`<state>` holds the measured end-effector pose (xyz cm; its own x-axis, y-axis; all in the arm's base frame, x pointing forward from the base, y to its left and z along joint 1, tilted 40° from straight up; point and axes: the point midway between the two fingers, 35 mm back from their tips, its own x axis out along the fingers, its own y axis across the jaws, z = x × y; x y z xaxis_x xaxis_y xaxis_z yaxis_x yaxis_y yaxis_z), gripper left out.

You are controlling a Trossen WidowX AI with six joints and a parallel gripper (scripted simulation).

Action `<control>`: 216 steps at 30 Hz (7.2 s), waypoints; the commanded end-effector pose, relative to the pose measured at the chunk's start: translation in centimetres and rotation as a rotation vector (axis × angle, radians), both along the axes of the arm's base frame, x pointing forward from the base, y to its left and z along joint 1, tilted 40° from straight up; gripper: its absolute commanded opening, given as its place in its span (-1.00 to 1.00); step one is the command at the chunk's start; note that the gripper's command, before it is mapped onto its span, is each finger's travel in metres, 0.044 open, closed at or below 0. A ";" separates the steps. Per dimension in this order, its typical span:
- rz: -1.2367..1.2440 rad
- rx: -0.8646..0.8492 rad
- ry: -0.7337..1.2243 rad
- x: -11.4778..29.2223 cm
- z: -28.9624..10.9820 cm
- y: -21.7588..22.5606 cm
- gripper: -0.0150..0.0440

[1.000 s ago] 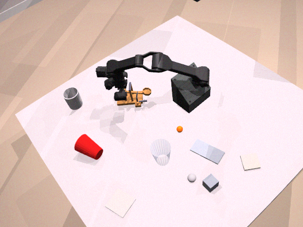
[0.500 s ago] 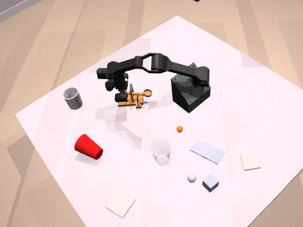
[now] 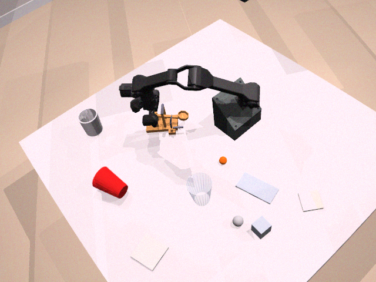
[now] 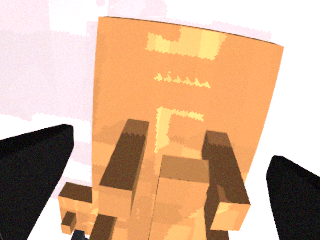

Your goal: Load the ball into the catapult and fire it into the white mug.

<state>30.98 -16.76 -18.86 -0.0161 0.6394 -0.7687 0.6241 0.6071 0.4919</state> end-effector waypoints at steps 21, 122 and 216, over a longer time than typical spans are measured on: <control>-0.015 -0.018 -0.019 -0.1 3.1 -2.8 1.00; -0.005 -0.016 -0.018 0.1 -0.7 0.1 -0.49; -0.012 -0.021 -0.023 -0.1 -0.9 0.3 0.00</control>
<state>30.89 -16.40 -19.77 0.0087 0.6249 -0.7806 0.6204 0.6089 0.4944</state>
